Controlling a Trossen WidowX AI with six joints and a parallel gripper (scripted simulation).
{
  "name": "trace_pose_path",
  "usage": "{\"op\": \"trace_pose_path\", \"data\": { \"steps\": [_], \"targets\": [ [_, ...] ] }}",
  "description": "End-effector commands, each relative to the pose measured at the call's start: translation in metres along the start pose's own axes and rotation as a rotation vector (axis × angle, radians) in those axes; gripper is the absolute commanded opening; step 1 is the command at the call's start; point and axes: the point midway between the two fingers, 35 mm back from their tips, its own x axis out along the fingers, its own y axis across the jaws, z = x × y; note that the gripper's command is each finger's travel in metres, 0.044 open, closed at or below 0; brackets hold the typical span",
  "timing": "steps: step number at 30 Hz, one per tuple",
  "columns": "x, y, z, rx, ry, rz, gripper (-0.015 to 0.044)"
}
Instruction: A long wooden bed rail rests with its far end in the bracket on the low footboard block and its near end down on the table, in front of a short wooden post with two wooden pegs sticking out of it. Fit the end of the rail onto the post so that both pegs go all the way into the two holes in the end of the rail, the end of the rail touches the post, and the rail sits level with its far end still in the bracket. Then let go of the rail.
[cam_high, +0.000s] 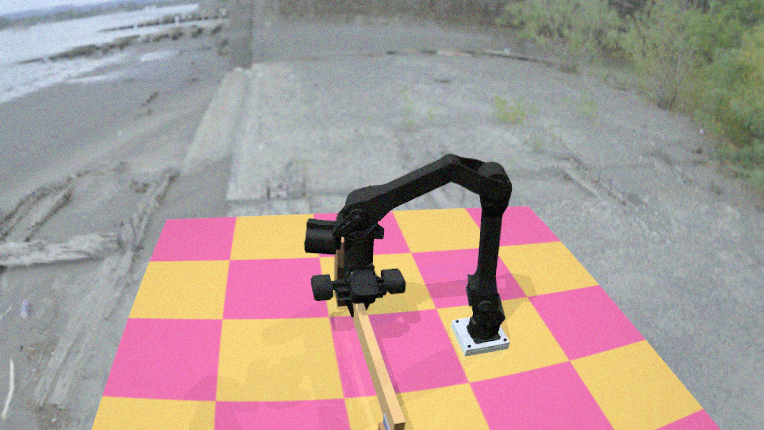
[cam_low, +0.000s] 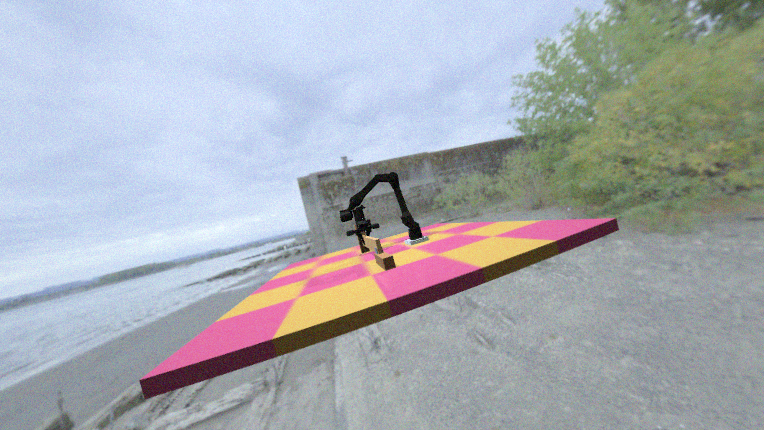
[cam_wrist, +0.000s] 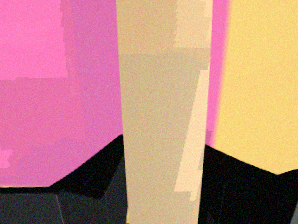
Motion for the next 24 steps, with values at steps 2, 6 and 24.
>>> {"op": "trace_pose_path", "data": {
  "steps": [2, 6, 24],
  "targets": [
    [-0.0006, 0.0, -0.0031, 0.0, 0.011, -0.001, 0.0],
    [-0.0004, 0.0, -0.0035, 0.0, 0.011, -0.001, 0.0],
    [0.0002, 0.0, -0.0067, 0.0, 0.011, -0.001, 0.0]
  ]
}}
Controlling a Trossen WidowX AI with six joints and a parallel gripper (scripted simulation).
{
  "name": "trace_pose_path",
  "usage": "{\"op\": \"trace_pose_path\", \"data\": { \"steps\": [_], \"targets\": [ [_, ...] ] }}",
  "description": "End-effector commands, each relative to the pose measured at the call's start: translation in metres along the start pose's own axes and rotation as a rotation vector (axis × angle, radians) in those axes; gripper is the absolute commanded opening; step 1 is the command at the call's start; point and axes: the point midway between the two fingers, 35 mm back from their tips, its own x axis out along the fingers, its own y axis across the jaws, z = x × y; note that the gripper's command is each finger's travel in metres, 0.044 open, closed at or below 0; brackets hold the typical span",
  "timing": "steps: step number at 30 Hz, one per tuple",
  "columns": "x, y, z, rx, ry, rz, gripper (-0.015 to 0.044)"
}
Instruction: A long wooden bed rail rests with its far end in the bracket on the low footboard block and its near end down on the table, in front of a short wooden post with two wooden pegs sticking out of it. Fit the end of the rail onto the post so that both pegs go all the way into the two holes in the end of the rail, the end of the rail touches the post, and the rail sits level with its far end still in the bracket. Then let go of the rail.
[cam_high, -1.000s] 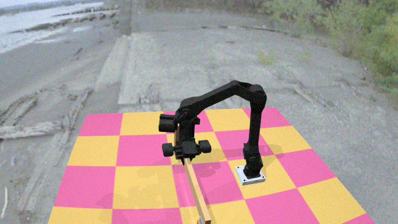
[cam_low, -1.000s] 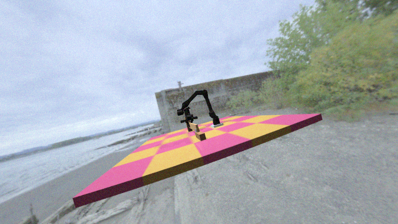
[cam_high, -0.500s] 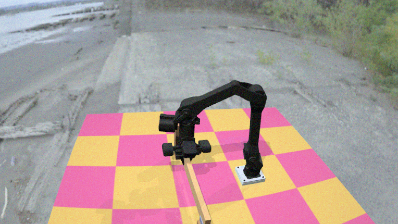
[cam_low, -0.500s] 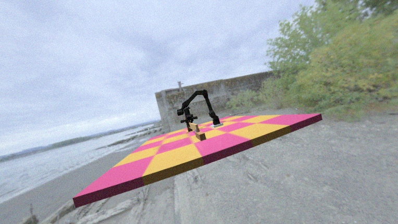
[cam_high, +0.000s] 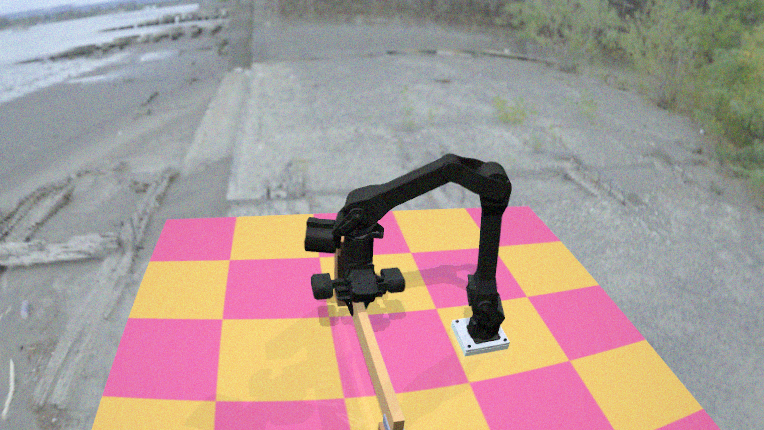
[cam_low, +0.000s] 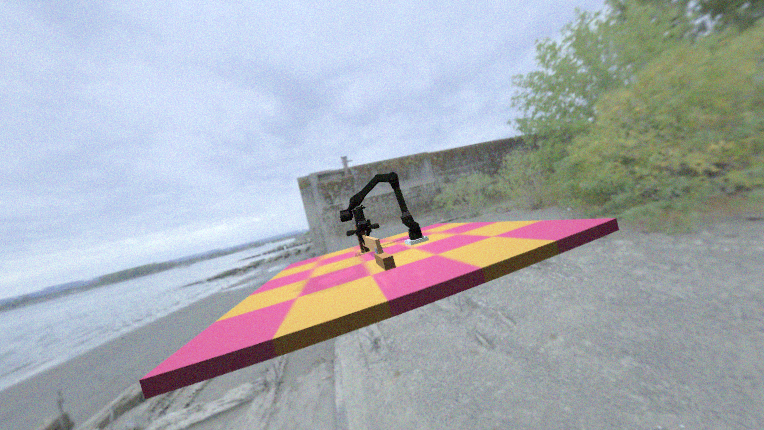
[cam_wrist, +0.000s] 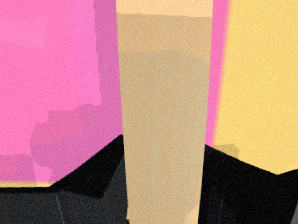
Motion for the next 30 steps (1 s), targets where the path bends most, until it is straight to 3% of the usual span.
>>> {"op": "trace_pose_path", "data": {
  "steps": [1, 25, 30],
  "targets": [
    [-0.0006, -0.0004, -0.003, -0.001, 0.008, -0.002, 0.0],
    [-0.001, -0.0004, -0.0081, -0.001, 0.008, -0.002, 0.0],
    [0.0001, 0.0, -0.0055, 0.0, 0.003, 0.0, 0.0131]
  ]
}}
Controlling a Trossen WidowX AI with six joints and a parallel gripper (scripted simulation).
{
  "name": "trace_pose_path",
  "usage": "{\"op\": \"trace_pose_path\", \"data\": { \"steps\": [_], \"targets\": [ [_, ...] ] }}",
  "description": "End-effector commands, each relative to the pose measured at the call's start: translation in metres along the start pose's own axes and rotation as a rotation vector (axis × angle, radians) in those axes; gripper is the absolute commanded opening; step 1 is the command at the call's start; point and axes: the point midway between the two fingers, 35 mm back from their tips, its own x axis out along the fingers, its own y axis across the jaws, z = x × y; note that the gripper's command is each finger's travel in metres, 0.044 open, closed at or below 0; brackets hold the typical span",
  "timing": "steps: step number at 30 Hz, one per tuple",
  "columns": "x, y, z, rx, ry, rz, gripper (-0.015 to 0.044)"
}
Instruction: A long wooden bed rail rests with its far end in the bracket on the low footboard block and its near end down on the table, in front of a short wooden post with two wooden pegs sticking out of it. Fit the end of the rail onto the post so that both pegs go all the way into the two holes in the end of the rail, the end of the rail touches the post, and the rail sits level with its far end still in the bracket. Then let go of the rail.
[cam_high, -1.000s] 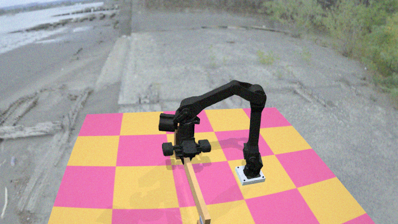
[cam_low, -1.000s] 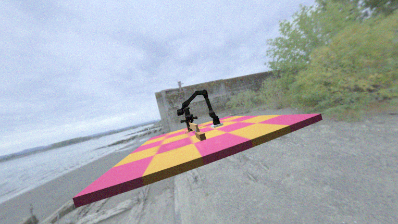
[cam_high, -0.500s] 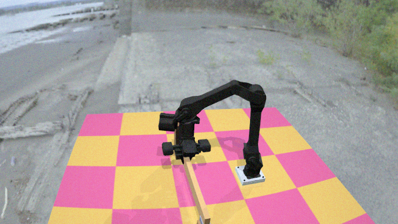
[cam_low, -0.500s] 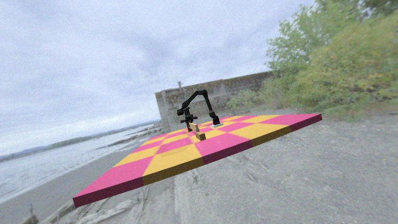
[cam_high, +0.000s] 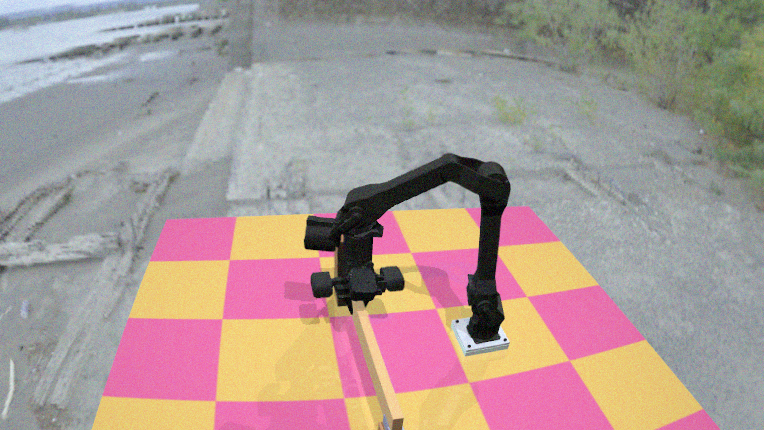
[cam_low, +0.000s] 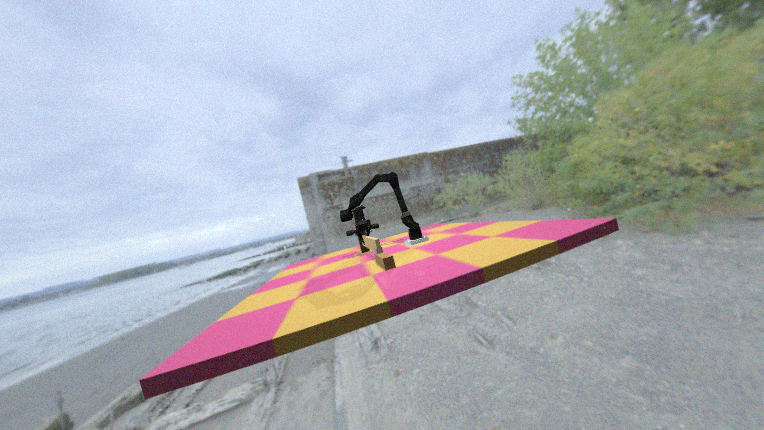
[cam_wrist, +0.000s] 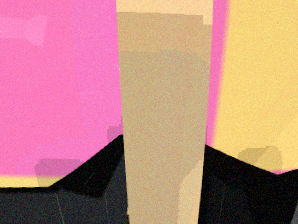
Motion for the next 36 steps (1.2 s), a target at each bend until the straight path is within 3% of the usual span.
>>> {"op": "trace_pose_path", "data": {
  "steps": [1, 12, 19, 24, 36],
  "targets": [
    [0.0, 0.0, 0.0, 0.0, 0.0, 0.0, 0.0157],
    [0.0, 0.0, 0.0, 0.0, 0.0, 0.0, 0.044],
    [-0.002, 0.0, 0.002, 0.0, 0.001, 0.0, 0.044],
    [-0.03, 0.0, 0.031, 0.0, 0.002, -0.002, 0.044],
    [-0.03, 0.0, 0.031, 0.0, 0.002, -0.002, 0.044]
  ]
}}
